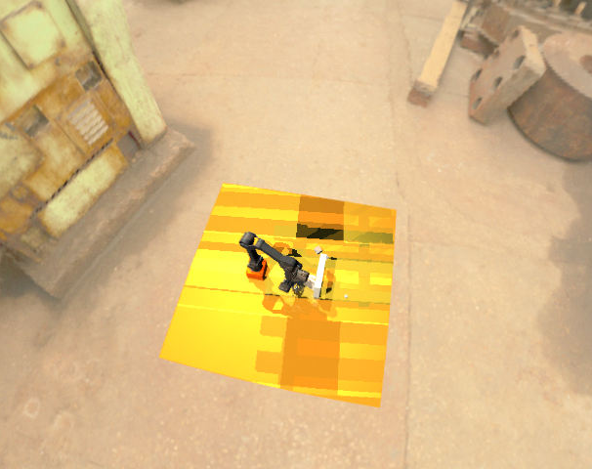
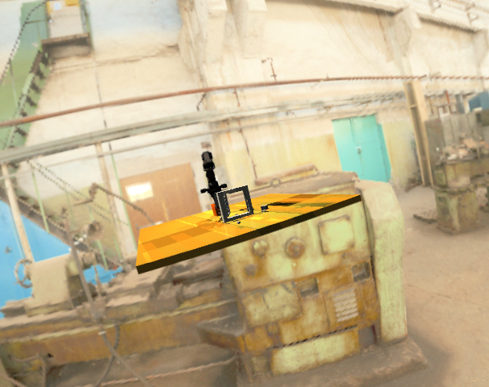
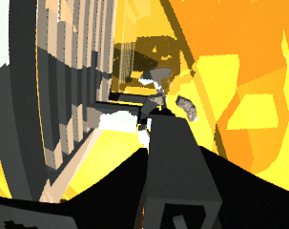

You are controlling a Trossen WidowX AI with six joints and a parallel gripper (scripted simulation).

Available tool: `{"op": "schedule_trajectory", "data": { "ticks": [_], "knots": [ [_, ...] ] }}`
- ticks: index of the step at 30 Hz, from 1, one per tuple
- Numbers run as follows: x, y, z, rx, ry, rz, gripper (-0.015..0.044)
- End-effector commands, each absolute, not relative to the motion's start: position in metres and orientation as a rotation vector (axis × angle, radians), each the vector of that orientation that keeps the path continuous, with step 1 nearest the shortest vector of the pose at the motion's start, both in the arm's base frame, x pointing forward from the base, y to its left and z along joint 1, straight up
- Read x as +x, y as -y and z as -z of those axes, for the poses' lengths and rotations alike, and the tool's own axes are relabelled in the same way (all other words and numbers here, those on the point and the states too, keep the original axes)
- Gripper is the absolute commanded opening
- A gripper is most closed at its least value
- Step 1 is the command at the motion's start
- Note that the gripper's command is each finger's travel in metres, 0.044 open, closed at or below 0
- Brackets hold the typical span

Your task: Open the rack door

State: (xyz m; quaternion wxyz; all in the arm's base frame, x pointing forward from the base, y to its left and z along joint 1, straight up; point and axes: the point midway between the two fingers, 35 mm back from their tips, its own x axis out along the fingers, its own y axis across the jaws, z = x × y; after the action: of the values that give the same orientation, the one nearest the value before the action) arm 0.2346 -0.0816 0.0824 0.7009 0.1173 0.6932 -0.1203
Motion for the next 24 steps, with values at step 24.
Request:
{"op": "schedule_trajectory", "data": {
  "ticks": [24],
  "knots": [
    [0.241,0.13,-0.083,-0.055,-1.558,-0.04,0.0019]
  ]
}}
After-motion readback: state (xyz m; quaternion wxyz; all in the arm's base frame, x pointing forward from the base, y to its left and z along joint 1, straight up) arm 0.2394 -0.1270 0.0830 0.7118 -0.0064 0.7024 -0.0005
